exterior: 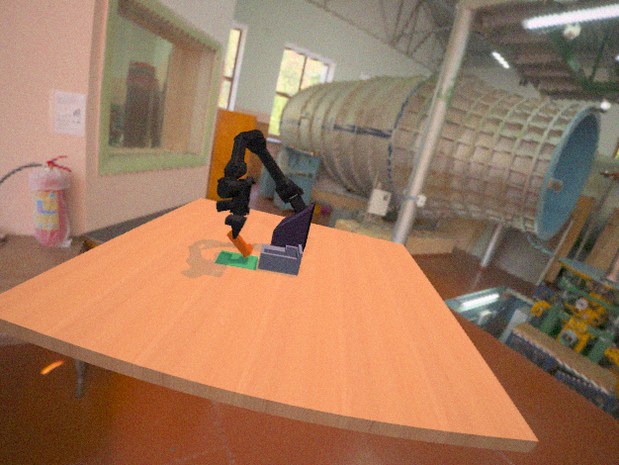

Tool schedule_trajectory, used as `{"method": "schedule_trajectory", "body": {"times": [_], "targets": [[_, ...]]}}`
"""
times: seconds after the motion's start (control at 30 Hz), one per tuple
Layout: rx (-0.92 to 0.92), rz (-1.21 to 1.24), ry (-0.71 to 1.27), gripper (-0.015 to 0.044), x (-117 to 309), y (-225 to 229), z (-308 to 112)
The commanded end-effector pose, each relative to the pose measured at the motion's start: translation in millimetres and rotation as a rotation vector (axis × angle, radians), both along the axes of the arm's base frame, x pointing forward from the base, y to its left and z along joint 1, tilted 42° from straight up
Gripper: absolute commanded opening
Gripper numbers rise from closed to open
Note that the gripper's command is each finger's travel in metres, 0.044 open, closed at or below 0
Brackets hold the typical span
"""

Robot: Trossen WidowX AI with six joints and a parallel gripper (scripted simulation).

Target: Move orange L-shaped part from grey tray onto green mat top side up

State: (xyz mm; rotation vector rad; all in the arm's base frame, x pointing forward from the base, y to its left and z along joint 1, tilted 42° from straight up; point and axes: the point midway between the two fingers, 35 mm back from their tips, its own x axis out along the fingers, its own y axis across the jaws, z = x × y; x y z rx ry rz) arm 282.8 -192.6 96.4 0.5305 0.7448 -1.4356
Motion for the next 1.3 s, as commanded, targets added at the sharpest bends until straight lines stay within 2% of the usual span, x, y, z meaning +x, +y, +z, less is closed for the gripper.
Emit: {"method": "schedule_trajectory", "body": {"times": [0.0, 0.73, 1.07, 1.23, 1.27], "targets": [[0.006, 0.001, 0.005, 0.0, -1, -4, -6], [0.001, -0.003, 0.005, 0.0, -2, -11, -13], [0.001, -0.003, 0.005, 0.0263, -1, -9, -11], [0.01, -0.001, 0.004, 0.0394, 3, 26, 25], [0.01, -0.001, 0.005, 0.04, 3, 35, 35]]}}
